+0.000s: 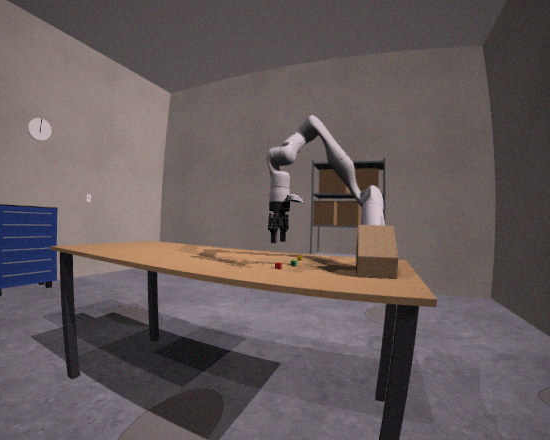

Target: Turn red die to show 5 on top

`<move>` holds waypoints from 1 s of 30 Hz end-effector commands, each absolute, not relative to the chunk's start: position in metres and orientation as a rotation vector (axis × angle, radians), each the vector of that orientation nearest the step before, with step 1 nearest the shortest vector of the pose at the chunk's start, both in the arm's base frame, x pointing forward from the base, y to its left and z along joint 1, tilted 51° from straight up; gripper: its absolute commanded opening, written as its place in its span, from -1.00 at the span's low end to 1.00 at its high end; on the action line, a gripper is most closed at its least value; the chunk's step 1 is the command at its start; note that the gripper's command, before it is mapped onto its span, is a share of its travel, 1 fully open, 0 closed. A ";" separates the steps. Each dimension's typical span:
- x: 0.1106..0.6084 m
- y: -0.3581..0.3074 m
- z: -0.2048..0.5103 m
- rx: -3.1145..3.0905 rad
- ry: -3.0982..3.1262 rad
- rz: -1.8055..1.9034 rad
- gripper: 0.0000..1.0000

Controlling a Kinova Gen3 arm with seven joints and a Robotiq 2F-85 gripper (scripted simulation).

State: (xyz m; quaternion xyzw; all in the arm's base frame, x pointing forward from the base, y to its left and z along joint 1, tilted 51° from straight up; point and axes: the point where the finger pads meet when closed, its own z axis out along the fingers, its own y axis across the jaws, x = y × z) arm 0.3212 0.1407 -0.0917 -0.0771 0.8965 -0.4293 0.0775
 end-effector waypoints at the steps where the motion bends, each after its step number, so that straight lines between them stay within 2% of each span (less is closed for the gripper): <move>1: 0.318 0.141 -0.095 -0.174 2.677 -1.265 1.00; 12: 0.319 0.141 -0.095 -0.134 2.668 -1.254 1.00; 13: 0.319 0.141 -0.095 -0.134 2.668 -1.254 -0.30; 30: 0.319 0.141 -0.095 -0.134 2.668 -1.254 -0.30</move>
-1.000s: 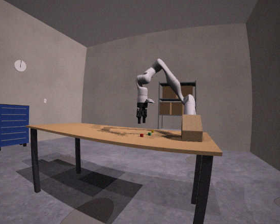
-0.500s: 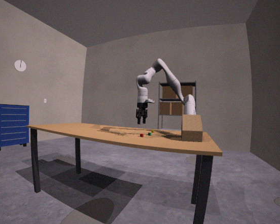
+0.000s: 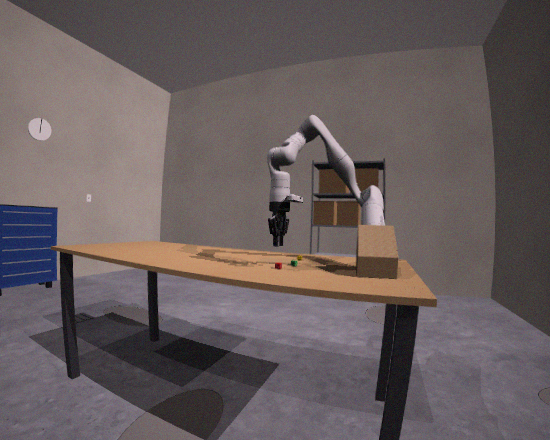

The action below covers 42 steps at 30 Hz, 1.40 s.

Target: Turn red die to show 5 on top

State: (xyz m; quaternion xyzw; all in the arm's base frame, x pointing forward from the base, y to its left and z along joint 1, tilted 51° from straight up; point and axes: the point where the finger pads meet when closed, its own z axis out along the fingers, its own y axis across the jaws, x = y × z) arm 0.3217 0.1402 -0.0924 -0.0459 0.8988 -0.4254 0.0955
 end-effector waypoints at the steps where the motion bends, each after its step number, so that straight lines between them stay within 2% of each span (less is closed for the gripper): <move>1: 0.319 0.141 -0.095 -0.134 2.668 -1.254 -0.30; 42: 0.322 0.128 -0.105 -0.134 2.669 -1.255 -0.30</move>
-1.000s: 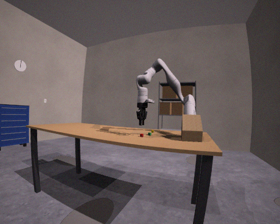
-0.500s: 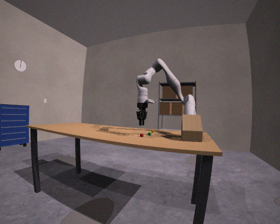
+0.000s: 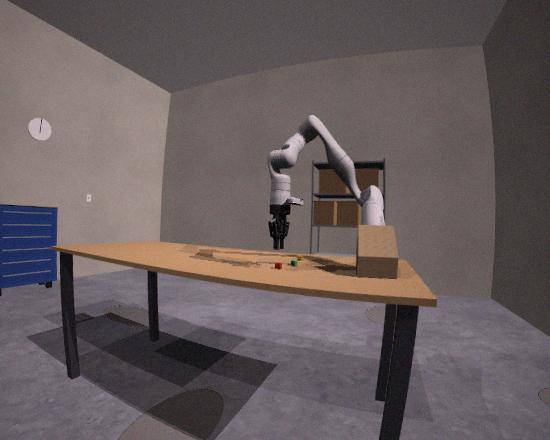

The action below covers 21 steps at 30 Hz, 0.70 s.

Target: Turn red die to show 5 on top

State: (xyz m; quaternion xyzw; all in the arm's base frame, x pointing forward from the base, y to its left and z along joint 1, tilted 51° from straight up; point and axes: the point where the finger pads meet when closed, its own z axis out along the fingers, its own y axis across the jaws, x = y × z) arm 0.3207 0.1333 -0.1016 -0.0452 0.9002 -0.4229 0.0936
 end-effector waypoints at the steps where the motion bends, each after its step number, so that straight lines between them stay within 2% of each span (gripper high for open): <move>1: 0.323 0.127 -0.106 -0.134 2.669 -1.255 -0.30; 21: 0.327 0.108 -0.122 -0.134 2.669 -1.255 -0.30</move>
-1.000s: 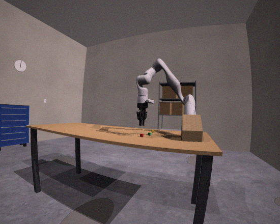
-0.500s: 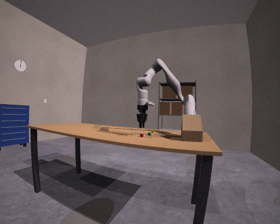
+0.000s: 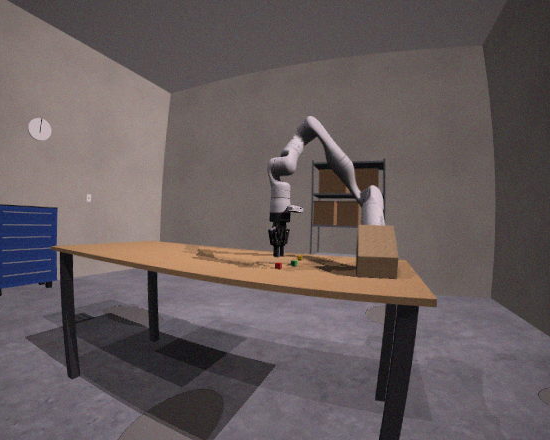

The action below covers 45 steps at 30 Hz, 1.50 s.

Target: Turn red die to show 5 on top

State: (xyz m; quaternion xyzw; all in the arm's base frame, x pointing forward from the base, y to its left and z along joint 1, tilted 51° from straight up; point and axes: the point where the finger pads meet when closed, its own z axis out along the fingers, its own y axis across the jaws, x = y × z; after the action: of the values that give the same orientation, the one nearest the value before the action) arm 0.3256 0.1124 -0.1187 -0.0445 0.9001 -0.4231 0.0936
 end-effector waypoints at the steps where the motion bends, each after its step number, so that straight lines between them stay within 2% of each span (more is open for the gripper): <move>1: 0.327 0.107 -0.122 -0.134 2.669 -1.255 -0.30; 45: 0.329 0.101 -0.128 -0.134 2.669 -1.255 -0.30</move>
State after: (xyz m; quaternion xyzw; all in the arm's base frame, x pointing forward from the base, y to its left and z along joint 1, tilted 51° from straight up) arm 0.3284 0.1022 -0.1265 -0.0446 0.8995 -0.4244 0.0942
